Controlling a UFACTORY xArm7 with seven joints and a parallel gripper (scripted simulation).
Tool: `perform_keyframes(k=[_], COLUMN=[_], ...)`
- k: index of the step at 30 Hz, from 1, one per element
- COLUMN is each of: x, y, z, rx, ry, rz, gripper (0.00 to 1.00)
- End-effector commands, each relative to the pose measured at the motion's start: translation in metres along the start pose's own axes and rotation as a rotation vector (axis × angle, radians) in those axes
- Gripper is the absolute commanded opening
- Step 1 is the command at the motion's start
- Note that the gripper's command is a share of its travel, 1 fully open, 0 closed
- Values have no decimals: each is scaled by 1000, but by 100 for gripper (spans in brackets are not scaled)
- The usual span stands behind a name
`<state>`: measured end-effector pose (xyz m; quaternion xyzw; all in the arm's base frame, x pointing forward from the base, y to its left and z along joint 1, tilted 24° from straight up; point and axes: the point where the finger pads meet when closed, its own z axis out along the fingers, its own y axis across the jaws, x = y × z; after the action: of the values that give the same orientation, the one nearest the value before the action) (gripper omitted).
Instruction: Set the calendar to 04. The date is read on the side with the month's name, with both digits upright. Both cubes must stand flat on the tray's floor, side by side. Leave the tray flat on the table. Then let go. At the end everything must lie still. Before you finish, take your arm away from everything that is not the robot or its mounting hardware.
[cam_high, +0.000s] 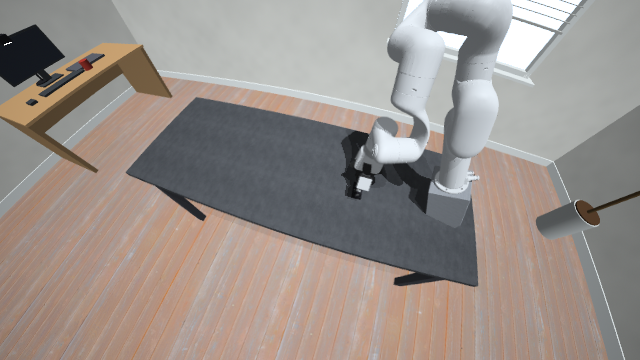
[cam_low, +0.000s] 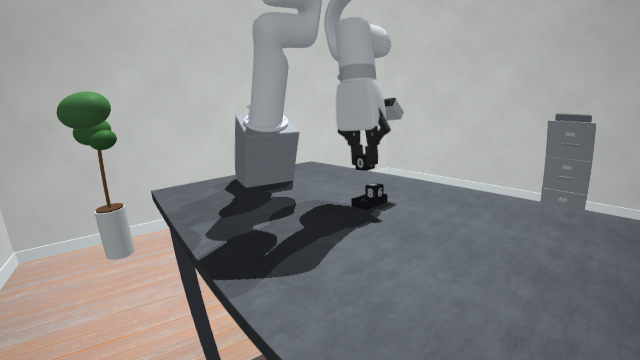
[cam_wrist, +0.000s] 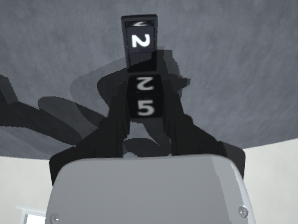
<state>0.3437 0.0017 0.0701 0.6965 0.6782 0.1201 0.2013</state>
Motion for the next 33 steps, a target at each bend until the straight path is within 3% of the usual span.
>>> perform_keyframes(k=[1,19,33], x=[0,0,0], y=[2,3,3], z=[-7,-27,-30], rx=[52,52,52], ry=[-6,-6,-6], rz=[-2,-2,-2], gripper=[27,27,27])
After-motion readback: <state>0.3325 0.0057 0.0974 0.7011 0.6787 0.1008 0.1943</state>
